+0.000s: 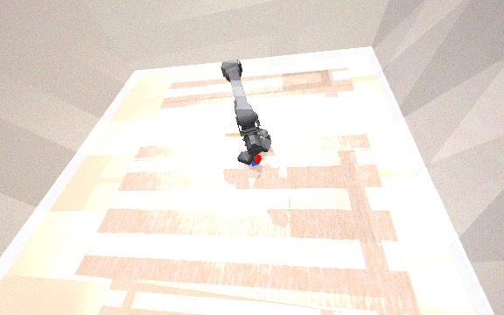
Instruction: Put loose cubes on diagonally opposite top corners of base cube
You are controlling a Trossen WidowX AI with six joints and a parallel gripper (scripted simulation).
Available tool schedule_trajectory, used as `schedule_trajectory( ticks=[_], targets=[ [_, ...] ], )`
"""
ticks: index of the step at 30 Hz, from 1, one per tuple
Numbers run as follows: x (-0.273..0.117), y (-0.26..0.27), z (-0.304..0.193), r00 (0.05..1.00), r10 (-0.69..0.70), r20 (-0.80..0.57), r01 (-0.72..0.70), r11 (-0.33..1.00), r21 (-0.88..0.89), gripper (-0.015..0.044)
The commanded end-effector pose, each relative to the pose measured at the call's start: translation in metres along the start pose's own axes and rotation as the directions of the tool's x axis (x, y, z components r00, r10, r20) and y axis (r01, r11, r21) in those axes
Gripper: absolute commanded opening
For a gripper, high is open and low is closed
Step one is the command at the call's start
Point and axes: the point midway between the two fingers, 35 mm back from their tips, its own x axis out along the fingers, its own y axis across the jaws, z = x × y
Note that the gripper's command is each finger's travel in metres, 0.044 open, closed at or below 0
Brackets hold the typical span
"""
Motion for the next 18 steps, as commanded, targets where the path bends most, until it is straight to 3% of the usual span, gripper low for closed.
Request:
schedule_trajectory(
  ticks=[1, 18],
  targets=[
    [-0.008, -0.001, 0.000, 1.000, -0.005, 0.005, 0.005, 1.000, 0.000, 0.0205],
    [-0.029, 0.000, 0.000, 1.000, -0.006, 0.005, 0.006, 1.000, 0.000, 0.0205]
  ],
)
